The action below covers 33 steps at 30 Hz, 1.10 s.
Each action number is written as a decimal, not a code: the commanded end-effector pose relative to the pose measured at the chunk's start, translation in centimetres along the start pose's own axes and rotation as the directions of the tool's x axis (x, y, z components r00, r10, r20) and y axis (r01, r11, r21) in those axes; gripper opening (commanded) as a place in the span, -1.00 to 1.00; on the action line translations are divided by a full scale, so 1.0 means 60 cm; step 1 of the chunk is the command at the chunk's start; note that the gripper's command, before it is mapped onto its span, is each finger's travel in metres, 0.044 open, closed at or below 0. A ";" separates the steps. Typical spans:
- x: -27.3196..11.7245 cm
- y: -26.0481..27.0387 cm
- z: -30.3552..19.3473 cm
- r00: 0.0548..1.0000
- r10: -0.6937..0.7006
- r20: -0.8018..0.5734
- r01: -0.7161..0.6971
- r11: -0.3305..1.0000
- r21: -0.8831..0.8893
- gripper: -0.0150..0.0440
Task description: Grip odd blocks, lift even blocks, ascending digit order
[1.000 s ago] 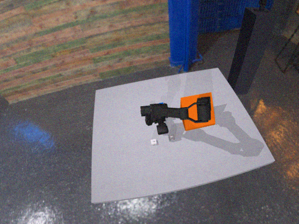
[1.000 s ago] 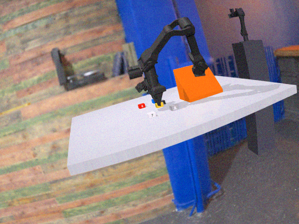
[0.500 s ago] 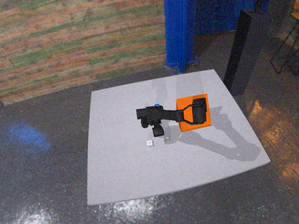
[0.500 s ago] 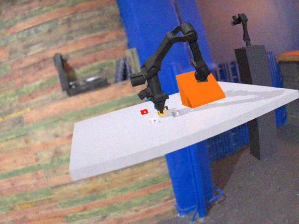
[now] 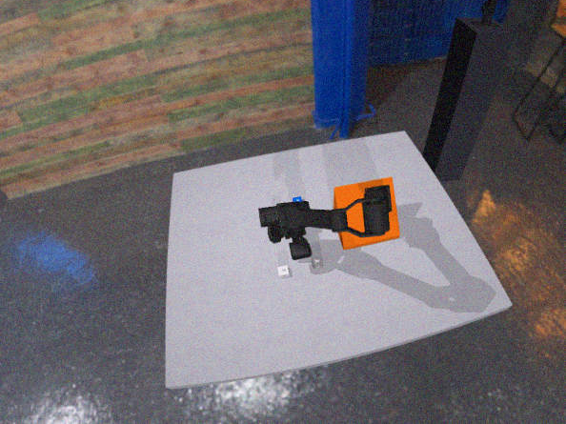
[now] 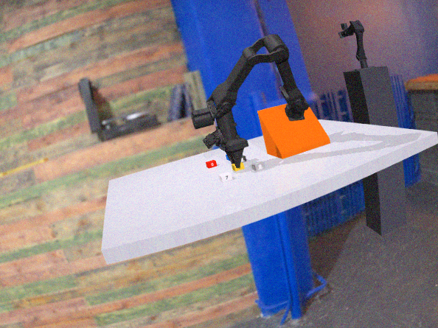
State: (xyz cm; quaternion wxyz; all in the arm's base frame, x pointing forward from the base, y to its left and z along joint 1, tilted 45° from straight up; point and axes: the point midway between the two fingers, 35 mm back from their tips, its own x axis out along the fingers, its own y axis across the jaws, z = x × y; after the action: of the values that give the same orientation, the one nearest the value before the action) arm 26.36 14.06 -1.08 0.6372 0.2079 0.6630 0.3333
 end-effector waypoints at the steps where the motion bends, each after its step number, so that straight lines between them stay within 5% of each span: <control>1: 0.002 0.000 -0.001 1.000 0.005 -0.003 -0.005 1.000 0.007 0.36; 7: 0.002 0.000 -0.001 1.000 0.005 -0.003 -0.005 1.000 0.007 0.86; 16: -0.058 -0.001 0.000 1.000 0.004 -0.003 -0.004 1.000 0.007 0.86; 23: -0.189 -0.003 0.001 1.000 -0.001 -0.003 0.001 1.000 0.007 0.24; 27: -0.193 -0.002 0.000 1.000 0.000 -0.003 0.000 1.000 0.007 -0.08; 33: -0.193 -0.002 0.000 1.000 0.000 -0.003 0.000 1.000 0.007 -0.08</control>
State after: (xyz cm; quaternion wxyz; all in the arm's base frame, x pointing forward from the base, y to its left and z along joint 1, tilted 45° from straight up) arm 27.62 5.90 6.94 0.6350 0.2141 0.6647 0.3302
